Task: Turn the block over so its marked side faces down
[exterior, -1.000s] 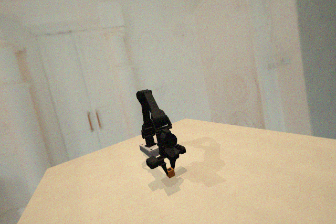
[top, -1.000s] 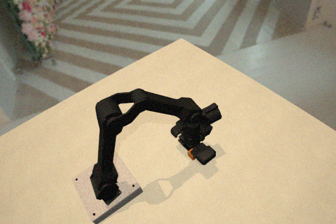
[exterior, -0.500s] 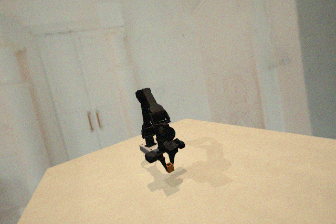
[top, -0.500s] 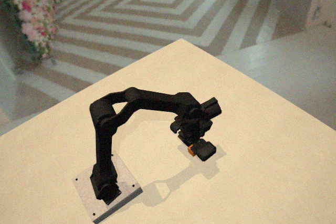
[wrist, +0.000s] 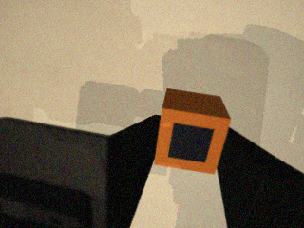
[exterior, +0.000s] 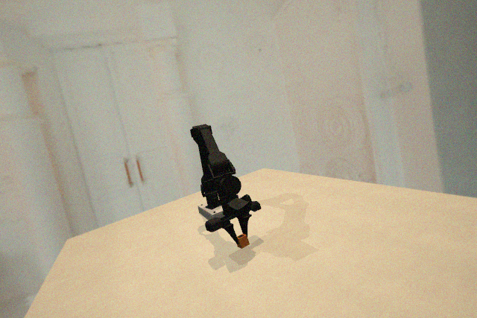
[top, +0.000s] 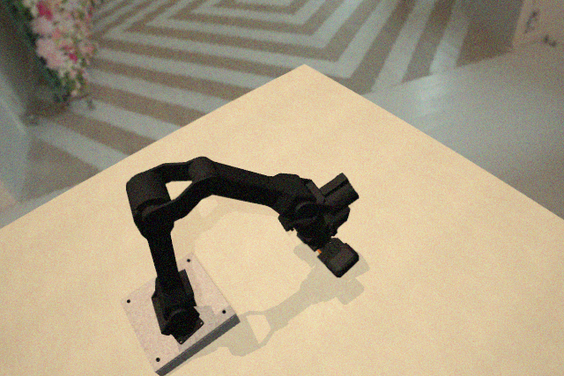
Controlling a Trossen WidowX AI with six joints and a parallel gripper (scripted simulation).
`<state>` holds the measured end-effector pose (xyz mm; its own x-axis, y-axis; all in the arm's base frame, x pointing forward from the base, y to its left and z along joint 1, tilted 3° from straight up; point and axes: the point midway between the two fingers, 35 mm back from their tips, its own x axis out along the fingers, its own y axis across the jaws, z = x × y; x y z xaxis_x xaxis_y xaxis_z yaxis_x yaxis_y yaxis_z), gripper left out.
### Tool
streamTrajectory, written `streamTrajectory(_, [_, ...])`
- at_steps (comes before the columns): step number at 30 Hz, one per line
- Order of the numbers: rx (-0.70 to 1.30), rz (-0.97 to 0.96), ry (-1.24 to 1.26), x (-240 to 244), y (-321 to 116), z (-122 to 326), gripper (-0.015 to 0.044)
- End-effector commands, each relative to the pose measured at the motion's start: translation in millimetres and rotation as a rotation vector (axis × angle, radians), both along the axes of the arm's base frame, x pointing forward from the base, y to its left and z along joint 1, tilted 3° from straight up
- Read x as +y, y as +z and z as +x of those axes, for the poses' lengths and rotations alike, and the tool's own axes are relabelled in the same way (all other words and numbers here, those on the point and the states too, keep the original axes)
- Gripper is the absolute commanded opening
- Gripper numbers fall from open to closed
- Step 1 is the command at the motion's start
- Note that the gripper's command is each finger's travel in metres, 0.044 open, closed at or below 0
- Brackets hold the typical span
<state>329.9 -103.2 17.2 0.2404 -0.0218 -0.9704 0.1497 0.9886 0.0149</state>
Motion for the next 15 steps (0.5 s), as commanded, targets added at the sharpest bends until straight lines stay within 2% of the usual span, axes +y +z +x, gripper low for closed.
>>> streamTrajectory(1, [-0.065, -0.009, 0.003, -0.3, 2.4, 0.0, 0.0])
streamTrajectory(15, [-0.263, -0.043, 0.006, 1.3, 3.1, -5.9, 0.0])
